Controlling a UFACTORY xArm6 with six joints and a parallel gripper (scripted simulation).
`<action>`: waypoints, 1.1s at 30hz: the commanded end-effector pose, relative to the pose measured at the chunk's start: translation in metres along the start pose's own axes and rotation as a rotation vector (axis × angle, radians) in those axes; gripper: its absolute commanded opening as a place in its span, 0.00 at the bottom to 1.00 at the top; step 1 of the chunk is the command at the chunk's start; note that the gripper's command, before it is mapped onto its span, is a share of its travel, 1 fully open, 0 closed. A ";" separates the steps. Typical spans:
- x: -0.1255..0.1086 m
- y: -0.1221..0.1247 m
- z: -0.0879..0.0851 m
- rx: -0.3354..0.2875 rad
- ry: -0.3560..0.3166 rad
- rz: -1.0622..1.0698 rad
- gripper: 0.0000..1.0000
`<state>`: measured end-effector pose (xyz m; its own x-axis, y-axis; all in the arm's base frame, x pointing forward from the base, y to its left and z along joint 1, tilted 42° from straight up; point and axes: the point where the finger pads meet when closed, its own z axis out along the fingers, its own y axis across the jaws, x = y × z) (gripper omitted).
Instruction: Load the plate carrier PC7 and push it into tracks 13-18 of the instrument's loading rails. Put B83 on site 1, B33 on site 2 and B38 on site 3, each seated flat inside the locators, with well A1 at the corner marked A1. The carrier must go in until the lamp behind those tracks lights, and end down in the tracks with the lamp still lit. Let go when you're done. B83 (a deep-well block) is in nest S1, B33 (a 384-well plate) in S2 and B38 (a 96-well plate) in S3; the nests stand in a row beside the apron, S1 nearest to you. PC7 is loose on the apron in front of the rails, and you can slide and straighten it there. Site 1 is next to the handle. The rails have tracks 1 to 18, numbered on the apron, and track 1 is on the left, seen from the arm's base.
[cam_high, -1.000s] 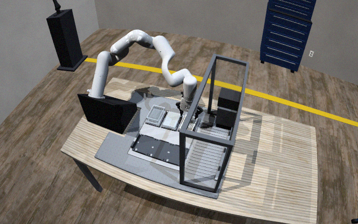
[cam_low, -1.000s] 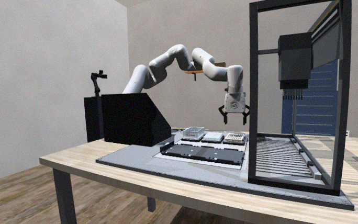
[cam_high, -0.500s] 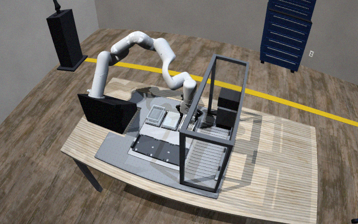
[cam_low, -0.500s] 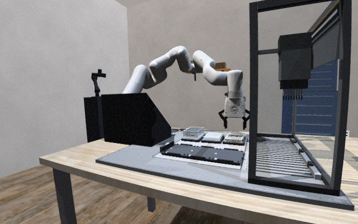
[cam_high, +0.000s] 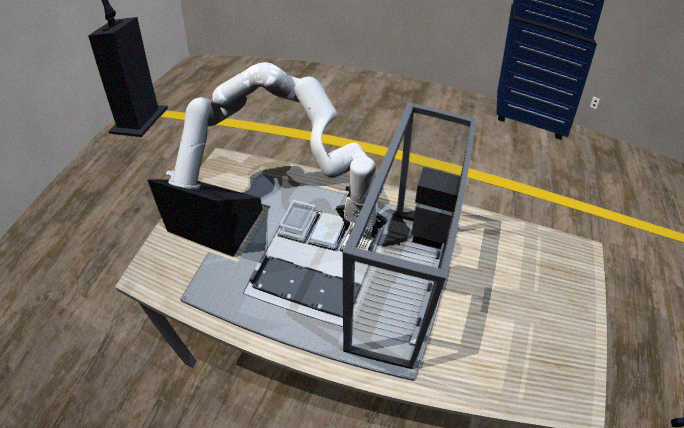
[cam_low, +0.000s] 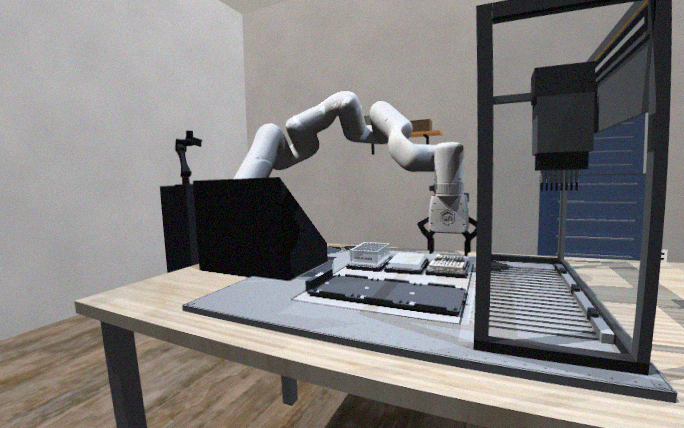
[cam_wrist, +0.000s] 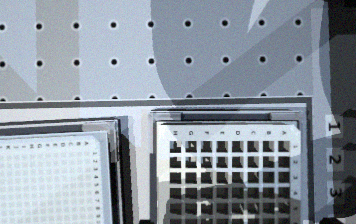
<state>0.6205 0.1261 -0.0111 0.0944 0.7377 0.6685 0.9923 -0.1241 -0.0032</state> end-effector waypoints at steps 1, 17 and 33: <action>0.000 0.002 0.002 -0.005 0.000 -0.001 1.00; 0.000 0.002 0.006 -0.005 0.000 -0.001 1.00; 0.000 0.002 0.015 -0.005 0.000 -0.001 1.00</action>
<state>0.6218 0.1361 -0.0223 0.0944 0.7377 0.6685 0.9923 -0.1242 -0.0031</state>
